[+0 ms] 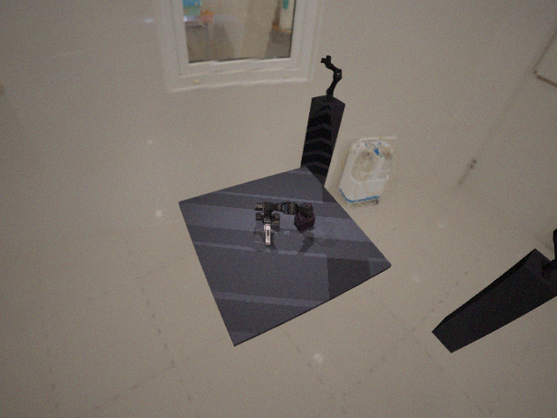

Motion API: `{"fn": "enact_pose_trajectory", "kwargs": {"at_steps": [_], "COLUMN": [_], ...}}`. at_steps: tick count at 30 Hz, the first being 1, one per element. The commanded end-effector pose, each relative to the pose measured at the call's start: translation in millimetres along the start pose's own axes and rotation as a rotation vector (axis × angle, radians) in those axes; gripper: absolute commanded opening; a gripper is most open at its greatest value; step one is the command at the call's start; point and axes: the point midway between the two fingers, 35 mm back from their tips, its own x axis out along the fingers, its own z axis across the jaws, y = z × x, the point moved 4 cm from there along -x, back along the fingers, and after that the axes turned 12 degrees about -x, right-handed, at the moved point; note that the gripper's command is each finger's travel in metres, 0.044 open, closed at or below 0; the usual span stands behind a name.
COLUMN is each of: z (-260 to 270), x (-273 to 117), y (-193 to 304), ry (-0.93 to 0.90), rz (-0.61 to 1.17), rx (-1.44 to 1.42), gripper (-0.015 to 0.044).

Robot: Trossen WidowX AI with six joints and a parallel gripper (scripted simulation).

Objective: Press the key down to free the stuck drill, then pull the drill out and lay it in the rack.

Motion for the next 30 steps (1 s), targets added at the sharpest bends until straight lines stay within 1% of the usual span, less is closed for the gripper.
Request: {"fn": "enact_pose_trajectory", "kwargs": {"at_steps": [1,7,10,30], "z": [-0.4,-0.4,-0.4,4.3], "x": [-0.4,-0.4,-0.4,-1.3], "y": [-0.1,-0.1,-0.1,18.1], "ry": [0.001,0.001,0.001,-0.005], "rz": [0.000,0.000,0.000,-0.004], "rx": [-0.001,-0.001,-0.001,0.006], "gripper": [0.0177,0.0020,0.0000,0.0000]}}
